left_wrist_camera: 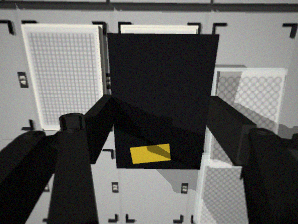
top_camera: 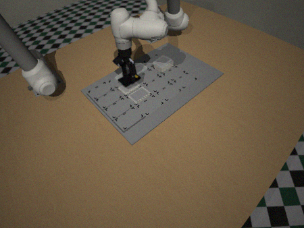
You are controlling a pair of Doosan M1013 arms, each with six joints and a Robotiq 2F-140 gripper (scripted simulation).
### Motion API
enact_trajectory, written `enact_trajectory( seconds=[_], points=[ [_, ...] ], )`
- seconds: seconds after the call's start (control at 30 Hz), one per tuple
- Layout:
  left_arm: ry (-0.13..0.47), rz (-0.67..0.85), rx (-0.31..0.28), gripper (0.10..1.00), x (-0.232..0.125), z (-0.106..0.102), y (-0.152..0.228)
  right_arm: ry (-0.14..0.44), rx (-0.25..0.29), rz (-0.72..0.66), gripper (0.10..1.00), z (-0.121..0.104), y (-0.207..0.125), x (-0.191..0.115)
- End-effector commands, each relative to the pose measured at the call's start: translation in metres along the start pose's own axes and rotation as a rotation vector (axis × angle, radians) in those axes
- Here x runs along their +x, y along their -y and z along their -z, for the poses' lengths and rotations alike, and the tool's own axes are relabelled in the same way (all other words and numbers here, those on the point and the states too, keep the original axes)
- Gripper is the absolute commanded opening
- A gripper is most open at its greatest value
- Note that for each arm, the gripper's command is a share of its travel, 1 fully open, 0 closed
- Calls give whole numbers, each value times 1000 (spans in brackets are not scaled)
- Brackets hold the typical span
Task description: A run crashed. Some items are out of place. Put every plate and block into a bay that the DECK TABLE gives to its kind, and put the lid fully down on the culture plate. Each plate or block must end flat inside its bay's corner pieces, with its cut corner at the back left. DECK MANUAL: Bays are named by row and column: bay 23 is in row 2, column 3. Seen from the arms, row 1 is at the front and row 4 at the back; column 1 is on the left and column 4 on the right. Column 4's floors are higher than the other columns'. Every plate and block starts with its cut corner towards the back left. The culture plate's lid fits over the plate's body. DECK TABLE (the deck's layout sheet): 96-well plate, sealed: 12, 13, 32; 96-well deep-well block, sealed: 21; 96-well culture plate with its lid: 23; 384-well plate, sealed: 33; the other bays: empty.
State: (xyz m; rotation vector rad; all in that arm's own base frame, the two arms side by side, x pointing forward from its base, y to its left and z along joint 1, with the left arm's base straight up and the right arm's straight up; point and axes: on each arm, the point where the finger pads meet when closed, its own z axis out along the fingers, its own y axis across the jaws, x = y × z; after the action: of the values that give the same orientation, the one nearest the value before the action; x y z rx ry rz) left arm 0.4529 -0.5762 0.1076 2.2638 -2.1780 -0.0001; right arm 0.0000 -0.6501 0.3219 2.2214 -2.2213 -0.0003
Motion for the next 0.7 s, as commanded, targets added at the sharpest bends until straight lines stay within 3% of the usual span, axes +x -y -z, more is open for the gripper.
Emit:
enact_trajectory(
  seconds=[0.0,0.67],
  points=[
    [-1,0,1,99,7,1,0,-1,0,0,1000,1,0,0],
    [-1,0,1,99,14,-7,1,-1,0,0,1000,1,0,0]
  ],
)
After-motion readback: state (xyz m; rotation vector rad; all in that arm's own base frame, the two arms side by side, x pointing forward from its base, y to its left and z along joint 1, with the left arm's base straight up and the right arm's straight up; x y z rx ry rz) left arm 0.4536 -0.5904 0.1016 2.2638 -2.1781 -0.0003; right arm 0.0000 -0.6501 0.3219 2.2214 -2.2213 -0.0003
